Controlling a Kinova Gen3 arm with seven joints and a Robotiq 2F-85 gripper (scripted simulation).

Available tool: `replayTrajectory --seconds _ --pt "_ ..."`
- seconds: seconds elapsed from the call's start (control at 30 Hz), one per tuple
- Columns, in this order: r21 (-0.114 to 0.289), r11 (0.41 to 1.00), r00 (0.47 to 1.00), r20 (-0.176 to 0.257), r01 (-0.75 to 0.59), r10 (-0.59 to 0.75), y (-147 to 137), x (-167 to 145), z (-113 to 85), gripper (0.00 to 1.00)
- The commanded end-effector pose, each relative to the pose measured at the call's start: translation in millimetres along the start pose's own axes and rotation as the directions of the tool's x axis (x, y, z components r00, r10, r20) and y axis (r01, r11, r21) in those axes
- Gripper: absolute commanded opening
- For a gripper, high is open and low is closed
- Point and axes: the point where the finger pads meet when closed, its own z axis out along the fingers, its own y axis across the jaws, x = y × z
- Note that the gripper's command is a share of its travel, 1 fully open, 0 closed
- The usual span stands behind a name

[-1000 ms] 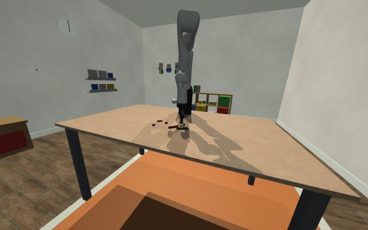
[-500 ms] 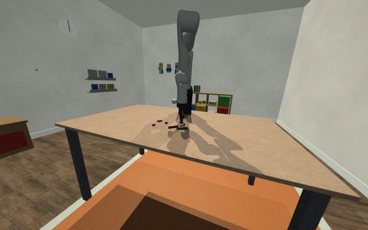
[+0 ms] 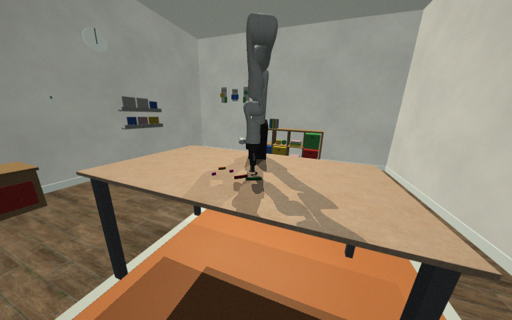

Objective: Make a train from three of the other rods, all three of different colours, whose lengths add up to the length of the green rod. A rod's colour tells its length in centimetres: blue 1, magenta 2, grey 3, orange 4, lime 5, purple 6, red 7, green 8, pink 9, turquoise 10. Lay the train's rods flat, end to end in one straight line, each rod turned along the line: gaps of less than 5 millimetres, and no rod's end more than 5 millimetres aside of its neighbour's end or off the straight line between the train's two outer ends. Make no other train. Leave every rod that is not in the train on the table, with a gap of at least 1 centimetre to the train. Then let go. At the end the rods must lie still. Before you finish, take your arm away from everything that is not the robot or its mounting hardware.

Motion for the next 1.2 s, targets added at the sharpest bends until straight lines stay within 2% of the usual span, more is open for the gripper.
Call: replayTrajectory --seconds 0.0,0.47,1.17 --pt "0.001 1.0 1.0 0.0 0.0 0.0 0 0 -0.4 0.05" --pt "0.001 1.0 1.0 0.0 0.0 0.0 0 0 0.1 0.05" --pt "0.001 1.0 1.0 0.0 0.0 0.0 0 0 11.8 0.05"
